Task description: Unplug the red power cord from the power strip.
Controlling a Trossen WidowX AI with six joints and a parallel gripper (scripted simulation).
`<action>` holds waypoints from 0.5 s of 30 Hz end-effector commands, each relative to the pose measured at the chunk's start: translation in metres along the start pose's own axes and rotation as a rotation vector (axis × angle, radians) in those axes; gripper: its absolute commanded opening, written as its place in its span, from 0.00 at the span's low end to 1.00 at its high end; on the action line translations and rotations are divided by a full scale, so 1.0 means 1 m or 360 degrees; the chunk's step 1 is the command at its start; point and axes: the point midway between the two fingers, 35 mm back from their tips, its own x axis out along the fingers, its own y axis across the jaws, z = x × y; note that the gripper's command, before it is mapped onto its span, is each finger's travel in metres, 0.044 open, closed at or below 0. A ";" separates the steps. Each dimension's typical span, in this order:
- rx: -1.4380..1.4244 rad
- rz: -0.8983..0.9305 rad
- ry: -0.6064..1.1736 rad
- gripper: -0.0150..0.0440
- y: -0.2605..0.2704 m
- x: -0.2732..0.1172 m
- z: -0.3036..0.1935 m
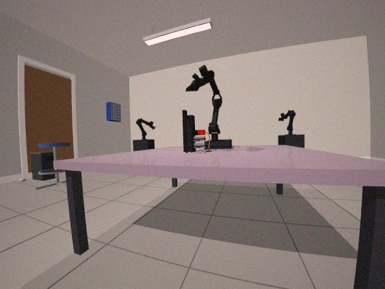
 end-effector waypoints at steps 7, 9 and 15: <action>-0.0605 0.0360 0.0061 0.62 0.080 0.011 -0.009; -0.0784 0.0464 0.0064 0.53 0.102 0.012 -0.015; -0.1621 0.0941 0.0018 0.53 0.194 0.007 -0.051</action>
